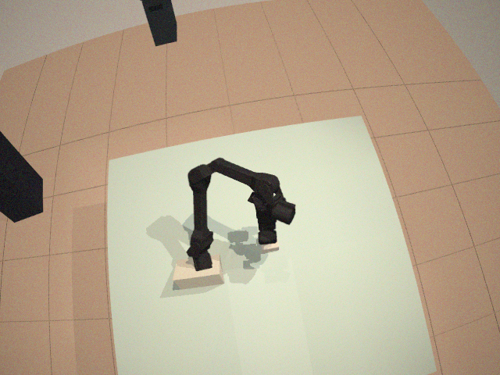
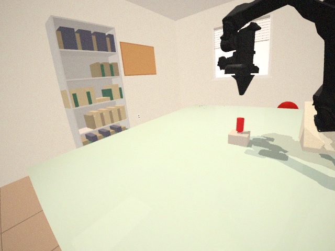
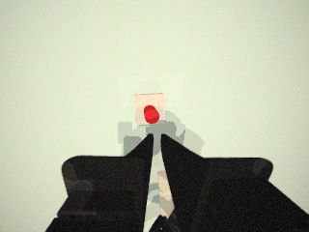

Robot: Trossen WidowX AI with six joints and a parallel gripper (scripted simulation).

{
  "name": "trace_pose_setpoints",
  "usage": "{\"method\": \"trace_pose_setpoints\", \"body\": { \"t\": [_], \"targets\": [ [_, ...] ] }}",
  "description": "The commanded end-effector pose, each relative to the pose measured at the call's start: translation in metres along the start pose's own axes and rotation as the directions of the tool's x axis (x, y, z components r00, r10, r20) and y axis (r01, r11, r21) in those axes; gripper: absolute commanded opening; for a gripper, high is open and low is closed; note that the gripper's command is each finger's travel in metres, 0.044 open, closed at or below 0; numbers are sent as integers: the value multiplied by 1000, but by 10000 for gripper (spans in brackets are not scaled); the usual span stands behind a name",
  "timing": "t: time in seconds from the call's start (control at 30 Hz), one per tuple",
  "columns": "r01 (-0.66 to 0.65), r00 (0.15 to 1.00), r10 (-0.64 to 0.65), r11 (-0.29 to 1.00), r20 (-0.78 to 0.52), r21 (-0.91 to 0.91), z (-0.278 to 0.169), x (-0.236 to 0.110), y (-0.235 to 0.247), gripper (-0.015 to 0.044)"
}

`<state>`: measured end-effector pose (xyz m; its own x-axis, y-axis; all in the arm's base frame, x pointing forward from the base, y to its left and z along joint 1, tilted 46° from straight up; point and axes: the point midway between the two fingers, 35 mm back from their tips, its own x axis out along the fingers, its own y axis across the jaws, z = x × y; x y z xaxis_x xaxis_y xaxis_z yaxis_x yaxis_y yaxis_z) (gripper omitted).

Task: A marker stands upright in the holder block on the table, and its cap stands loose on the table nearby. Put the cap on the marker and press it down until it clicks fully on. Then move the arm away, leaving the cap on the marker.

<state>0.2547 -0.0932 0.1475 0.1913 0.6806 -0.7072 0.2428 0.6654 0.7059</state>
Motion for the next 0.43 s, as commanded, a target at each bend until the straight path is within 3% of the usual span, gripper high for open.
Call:
{"method": "trace_pose_setpoints", "body": {
  "t": [0.0,0.4],
  "targets": [
    [2,1000,-2,1000,0,-1,0,-4,0,131],
    [2,1000,-2,1000,0,-1,0,-4,0,440]
  ]
}}
